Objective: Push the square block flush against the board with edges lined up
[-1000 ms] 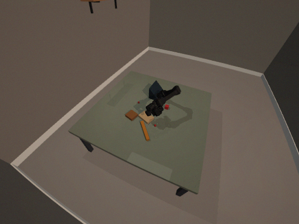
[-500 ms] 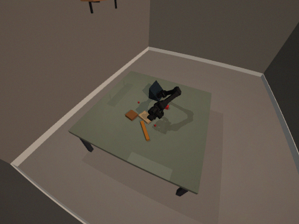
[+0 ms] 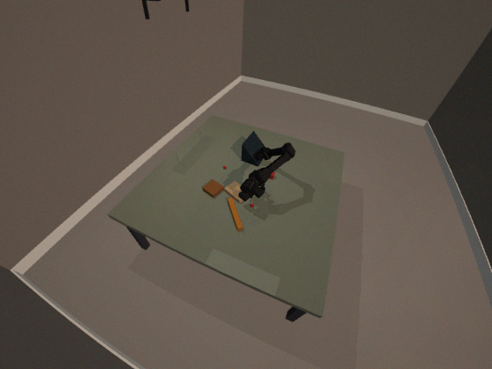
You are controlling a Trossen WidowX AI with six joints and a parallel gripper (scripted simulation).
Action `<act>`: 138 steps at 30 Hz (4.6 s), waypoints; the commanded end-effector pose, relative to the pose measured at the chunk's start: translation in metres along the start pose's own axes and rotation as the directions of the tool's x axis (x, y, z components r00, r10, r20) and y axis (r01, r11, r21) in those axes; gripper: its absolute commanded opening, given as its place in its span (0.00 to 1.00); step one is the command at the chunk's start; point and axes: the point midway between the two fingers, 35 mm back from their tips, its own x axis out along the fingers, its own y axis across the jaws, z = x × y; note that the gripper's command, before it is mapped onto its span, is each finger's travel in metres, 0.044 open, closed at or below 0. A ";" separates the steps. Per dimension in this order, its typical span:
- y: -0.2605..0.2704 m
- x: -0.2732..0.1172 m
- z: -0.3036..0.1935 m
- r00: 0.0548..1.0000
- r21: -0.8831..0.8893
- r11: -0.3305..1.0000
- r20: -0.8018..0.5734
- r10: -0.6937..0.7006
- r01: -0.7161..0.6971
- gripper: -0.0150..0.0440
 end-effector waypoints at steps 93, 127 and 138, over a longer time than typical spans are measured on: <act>-0.009 -0.019 -0.006 1.000 -0.004 1.000 -0.002 0.001 -0.001 0.25; -0.002 0.002 -0.043 1.000 -0.073 0.997 0.000 0.004 -0.004 0.25; -0.004 0.002 -0.054 1.000 -0.073 0.997 -0.002 0.004 -0.004 0.25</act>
